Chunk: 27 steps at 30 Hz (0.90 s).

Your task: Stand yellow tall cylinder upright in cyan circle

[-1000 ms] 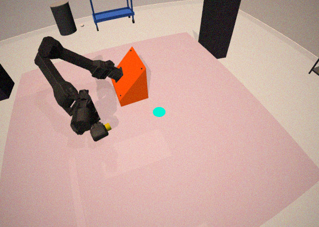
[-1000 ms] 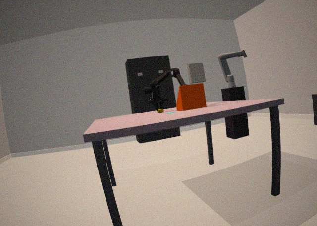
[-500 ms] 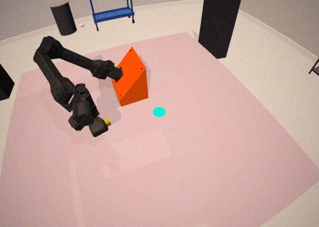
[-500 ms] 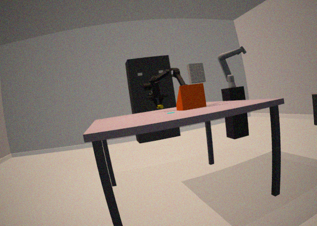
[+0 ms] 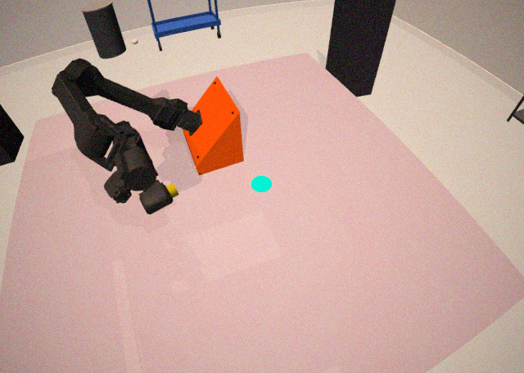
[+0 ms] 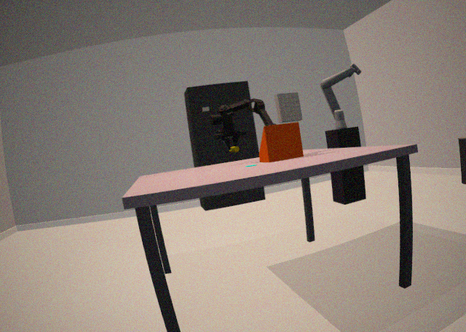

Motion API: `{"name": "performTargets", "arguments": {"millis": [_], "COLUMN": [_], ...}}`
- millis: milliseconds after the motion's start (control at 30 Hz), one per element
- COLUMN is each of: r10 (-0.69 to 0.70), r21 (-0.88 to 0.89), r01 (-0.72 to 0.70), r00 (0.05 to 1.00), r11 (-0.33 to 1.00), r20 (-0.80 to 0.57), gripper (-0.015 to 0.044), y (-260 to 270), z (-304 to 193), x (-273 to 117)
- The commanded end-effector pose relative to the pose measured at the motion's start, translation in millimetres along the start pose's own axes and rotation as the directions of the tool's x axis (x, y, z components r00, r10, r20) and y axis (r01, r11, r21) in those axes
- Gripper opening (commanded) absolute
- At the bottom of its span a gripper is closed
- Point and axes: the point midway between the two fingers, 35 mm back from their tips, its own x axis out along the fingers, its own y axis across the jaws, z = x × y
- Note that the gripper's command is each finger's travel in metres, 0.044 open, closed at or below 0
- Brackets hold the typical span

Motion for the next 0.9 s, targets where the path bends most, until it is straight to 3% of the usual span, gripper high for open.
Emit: {"name": "performTargets", "arguments": {"millis": [0,367,867], "r10": [0.006,0.008,0.023], "r21": [0.012,-0.006,-0.512], "r01": [-0.007,-0.008,-0.029], "r00": [1.0,1.0,1.0], "r11": [1.0,1.0,0.859], "r20": [0.006,0.014,-0.018], "gripper": [0.0105,0.0105,0.0105], "y": [0,-2,24], "z": [2,1,-39], "x": [-14,-33,-40]}}
